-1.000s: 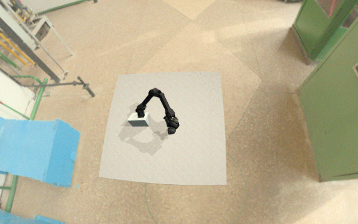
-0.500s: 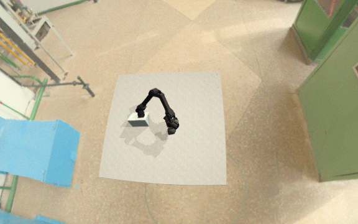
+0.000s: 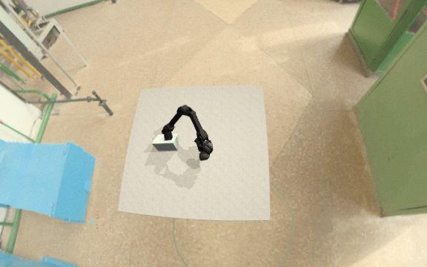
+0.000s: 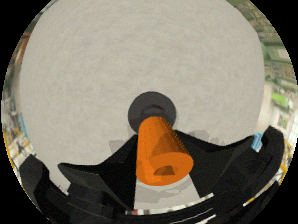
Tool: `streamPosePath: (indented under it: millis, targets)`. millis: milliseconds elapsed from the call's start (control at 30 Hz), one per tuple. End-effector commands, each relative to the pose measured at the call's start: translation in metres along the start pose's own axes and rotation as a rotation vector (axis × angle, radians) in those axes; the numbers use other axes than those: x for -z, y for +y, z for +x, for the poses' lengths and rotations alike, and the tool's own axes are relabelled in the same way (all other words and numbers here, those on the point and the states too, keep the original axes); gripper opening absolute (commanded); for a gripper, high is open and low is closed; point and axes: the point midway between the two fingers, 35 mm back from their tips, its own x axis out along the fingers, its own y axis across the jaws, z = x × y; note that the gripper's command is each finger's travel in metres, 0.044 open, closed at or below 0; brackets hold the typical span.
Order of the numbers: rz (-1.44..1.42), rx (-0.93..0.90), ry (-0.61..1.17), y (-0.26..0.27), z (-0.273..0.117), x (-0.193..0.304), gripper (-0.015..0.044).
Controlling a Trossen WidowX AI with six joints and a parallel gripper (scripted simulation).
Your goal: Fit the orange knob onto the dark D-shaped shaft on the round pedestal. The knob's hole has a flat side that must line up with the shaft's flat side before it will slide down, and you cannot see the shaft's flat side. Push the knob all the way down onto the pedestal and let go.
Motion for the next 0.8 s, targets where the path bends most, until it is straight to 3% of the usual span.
streamPosePath:
  millis: [0,767]
  targets:
    - [-0.008,0.009,-0.007,-0.0001,-0.0044,-0.0027,0.0000]
    - [-0.008,0.009,-0.008,-0.0027,0.0019,-0.0059,0.0000]
